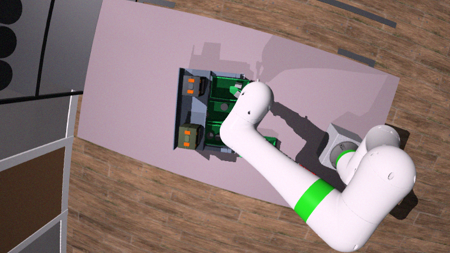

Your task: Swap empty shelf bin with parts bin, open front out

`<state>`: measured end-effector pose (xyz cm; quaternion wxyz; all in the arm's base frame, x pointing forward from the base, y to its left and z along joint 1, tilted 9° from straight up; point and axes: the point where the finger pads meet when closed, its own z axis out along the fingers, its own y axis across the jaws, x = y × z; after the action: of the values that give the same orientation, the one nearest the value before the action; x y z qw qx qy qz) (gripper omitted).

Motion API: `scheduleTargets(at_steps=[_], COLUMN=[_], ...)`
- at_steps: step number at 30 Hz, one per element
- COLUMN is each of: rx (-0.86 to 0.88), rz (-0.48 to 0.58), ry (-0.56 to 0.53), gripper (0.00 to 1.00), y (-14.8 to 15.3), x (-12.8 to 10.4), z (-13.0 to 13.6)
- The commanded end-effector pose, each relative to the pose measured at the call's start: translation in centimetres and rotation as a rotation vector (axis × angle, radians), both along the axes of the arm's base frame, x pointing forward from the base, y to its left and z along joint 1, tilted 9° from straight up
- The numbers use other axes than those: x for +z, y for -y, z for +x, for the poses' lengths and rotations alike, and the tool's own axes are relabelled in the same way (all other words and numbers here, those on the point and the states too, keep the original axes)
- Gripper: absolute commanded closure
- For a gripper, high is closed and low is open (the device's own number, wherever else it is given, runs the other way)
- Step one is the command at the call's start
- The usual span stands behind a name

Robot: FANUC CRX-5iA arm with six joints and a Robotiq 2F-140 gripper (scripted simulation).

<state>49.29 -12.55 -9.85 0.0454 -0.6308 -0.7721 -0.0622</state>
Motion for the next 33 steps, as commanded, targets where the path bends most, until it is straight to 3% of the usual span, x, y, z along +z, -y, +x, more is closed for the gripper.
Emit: scheduleTargets(at_steps=[1,33], rx=[0.0,0.0], rz=[-0.001,-0.001], ry=[0.002,0.002], gripper=[0.9,0.9], y=[0.1,-0.1], x=[0.1,0.2], z=[0.1,1.2])
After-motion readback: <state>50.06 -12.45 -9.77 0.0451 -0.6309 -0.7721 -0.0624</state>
